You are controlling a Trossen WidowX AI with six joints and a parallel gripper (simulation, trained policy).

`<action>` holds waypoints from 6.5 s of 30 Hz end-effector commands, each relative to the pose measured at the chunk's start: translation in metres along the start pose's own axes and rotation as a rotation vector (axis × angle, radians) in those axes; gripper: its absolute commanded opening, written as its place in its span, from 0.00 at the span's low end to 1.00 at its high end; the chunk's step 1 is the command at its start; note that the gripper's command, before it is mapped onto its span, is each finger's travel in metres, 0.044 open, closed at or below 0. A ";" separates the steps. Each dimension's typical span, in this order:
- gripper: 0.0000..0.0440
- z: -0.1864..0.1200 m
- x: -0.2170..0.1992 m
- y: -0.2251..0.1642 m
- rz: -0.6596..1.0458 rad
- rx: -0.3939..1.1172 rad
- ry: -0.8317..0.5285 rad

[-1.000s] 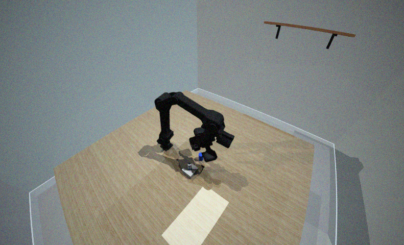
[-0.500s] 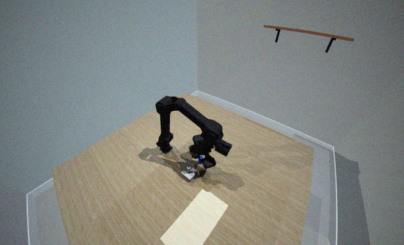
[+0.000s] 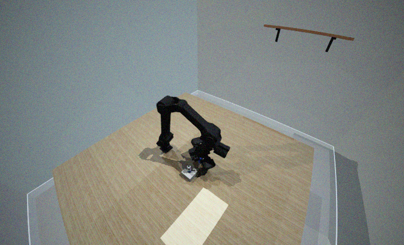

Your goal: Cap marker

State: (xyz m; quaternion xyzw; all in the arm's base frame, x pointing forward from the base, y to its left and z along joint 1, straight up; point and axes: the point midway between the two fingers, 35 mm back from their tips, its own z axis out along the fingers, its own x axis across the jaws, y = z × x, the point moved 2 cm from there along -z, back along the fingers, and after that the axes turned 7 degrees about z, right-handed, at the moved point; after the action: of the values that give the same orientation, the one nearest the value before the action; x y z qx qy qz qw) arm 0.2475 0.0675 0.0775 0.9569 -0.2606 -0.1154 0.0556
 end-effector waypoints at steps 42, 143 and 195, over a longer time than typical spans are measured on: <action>0.17 -0.103 0.025 0.071 0.115 0.148 0.148; 0.24 -0.014 0.051 0.111 0.150 0.099 0.053; 1.00 -0.067 0.041 0.125 0.144 0.145 0.209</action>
State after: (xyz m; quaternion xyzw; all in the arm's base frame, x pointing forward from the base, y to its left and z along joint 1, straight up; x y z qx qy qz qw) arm 0.2383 -0.0566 0.1484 0.9454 -0.3253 -0.0020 0.0196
